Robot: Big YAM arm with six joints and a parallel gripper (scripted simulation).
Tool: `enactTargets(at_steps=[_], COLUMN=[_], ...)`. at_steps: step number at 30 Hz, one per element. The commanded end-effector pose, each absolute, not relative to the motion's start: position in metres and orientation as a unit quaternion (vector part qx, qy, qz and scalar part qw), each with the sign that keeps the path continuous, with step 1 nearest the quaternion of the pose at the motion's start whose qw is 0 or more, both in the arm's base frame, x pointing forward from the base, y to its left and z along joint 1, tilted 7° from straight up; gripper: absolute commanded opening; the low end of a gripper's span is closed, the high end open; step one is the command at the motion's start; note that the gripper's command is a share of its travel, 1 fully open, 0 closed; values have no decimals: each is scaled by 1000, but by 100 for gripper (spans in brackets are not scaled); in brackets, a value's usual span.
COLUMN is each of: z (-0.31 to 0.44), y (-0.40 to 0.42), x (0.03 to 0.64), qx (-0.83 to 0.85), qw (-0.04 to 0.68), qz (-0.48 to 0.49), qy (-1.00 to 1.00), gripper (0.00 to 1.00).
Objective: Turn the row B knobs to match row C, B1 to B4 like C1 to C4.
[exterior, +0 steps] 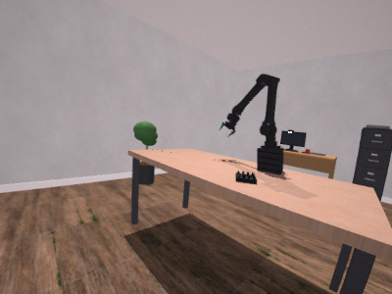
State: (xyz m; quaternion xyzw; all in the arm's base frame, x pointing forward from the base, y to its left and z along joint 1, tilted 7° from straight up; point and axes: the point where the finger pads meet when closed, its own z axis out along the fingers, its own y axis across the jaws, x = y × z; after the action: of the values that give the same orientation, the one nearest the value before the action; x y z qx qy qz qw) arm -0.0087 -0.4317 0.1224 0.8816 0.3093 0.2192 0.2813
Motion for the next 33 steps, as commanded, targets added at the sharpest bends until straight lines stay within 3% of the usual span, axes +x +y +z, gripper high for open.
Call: enactTargets(at_steps=[1, 17, 19, 33], z=[126, 126, 162, 101], y=[-434, -434, -455, -433], x=[-9, -9, -15, 64], qx=[880, 880, 868, 834], qw=[285, 285, 321, 257], qz=[217, 217, 191, 196], qy=[311, 311, 327, 448], gripper=[100, 100, 100, 100])
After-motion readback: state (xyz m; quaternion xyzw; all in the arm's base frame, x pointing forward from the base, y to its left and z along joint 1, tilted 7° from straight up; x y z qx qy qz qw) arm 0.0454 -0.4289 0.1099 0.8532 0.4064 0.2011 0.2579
